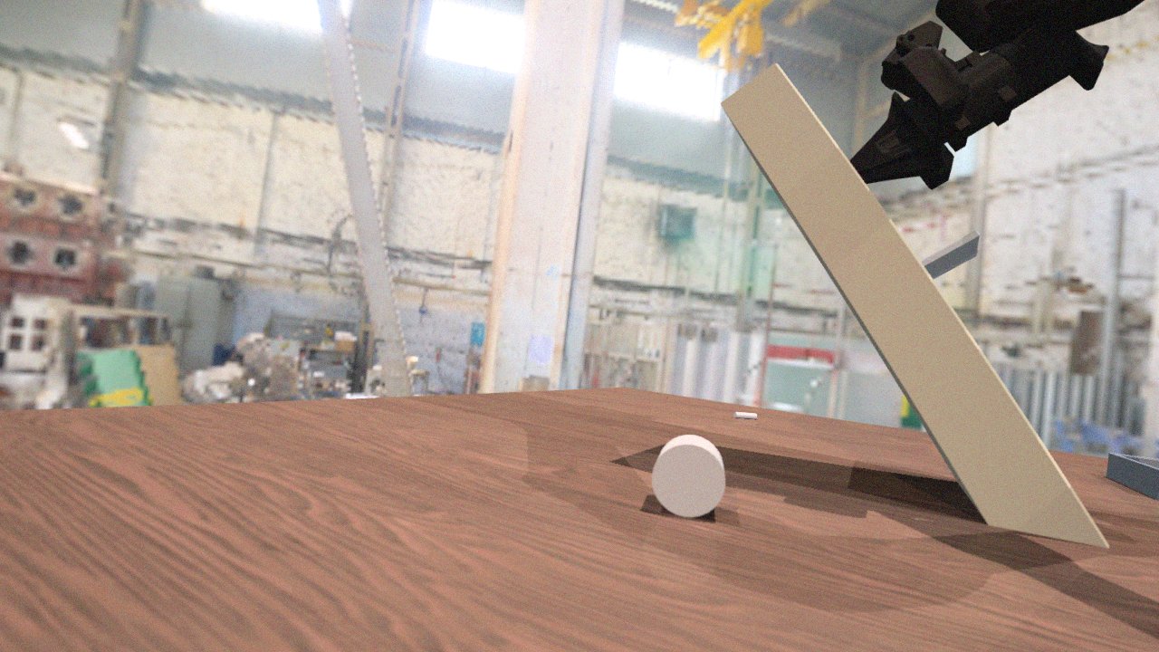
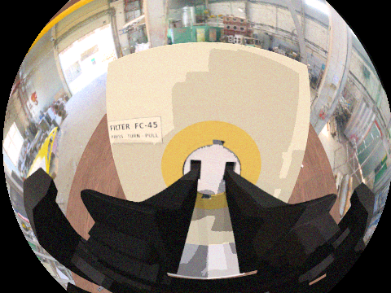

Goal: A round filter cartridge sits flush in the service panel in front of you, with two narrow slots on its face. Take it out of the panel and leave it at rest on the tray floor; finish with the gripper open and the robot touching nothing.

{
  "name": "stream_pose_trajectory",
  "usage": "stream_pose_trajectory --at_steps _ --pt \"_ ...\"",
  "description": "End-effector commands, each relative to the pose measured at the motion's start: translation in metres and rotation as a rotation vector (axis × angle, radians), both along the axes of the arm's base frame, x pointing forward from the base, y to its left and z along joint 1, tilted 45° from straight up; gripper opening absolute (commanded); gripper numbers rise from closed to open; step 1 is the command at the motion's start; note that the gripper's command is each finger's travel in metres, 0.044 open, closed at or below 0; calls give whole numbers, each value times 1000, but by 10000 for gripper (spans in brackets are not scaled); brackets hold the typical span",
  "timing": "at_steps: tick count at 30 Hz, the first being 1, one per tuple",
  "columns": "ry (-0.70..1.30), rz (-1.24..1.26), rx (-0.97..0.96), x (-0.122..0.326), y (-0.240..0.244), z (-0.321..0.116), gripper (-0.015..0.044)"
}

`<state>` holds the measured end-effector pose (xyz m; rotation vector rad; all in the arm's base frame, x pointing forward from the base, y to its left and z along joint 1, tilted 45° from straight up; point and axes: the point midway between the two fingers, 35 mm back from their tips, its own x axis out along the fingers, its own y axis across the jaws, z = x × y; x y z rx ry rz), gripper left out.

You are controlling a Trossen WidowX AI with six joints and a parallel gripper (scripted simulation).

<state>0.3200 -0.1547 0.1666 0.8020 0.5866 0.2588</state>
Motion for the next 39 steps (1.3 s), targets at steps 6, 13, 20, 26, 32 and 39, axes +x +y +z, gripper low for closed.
stream_pose_trajectory --at_steps 6,13,20,26,32,39 --pt "5 -3 0 0 -1 -1 102" --pt "5 -3 0 1 0 -1 102" --pt "4 -3 0 3 1 -2 102" --pt "4 -3 0 5 2 -3 102" --pt "4 -3 0 9 4 -4 102" --pt "4 -3 0 11 5 -5 102"
